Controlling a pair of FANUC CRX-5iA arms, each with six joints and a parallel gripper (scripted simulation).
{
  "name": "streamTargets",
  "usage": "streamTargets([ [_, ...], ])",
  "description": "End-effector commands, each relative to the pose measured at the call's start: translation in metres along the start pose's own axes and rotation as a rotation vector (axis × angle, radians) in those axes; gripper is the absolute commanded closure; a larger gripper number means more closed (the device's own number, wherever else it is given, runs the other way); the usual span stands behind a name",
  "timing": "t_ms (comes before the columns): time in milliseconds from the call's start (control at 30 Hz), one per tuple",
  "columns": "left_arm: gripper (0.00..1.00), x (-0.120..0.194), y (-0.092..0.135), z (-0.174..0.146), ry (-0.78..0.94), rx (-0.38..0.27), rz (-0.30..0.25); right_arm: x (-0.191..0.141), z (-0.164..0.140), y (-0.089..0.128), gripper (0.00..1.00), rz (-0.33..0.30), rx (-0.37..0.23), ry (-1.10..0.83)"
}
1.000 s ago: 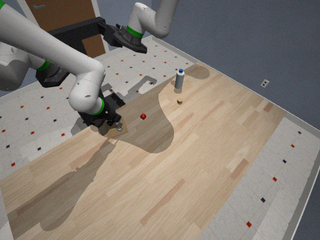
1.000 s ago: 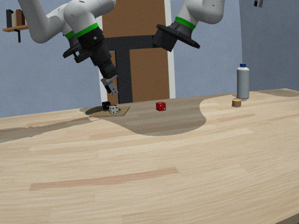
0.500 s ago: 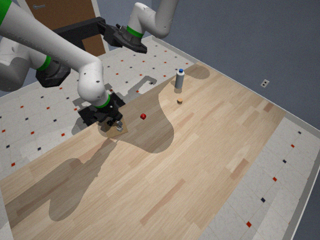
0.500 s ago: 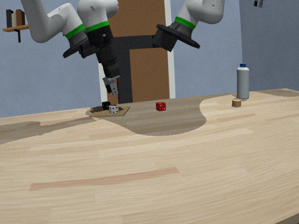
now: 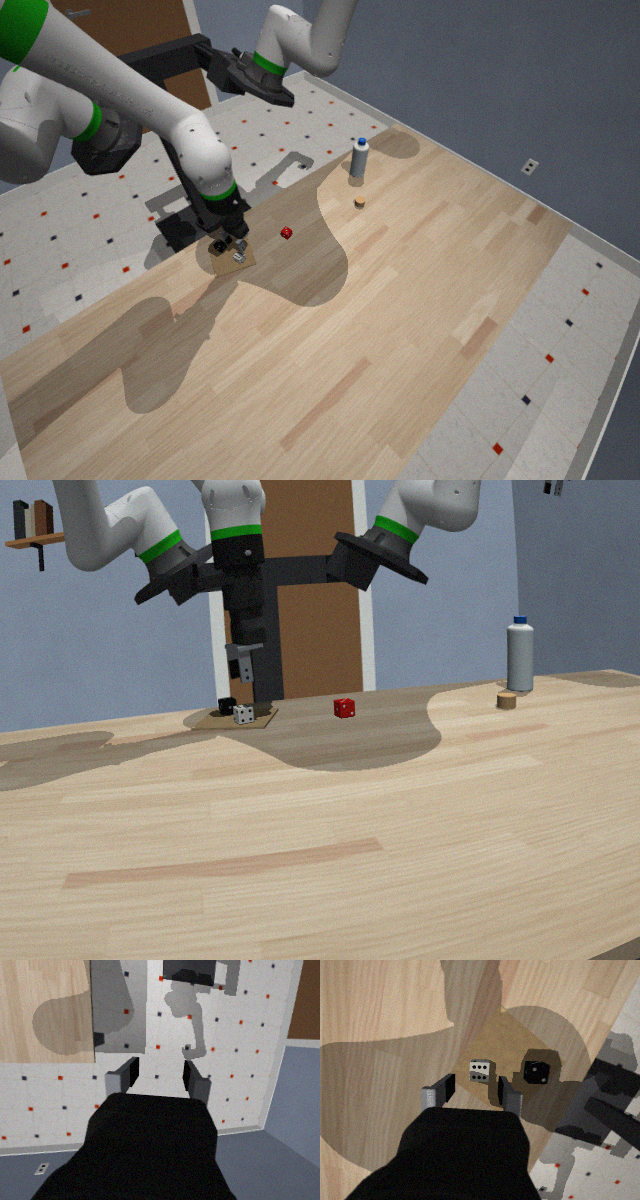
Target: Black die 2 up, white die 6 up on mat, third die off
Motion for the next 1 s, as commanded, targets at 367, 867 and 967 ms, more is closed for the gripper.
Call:
streamTargets([
  [367,0.0,0.0,0.001,0.0,0.0,-0.002,0.0,0.003,0.007,0.0,0.0,-0.022,0.071,-0.006],
  [867,0.0,0.0,0.001,0.0,0.0,-0.002,0.0,0.003,0.007,0.006,0.0,-0.022,0.071,-0.006],
  [967,0.0,0.0,0.001,0.0,0.0,-0.002,0.0,0.003,0.008,0.016,0.0,-0.022,0.071,-0.006],
])
Point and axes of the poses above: on each arm, the point where the finger pads meet when closed, its own y axis back along the fingers, its own x axis across the jaws, z = x × y, the point moved 9 cm from there along y, back along the fingers, and after that the axes turned 2 degrees about -y, right-handed, at the moved point
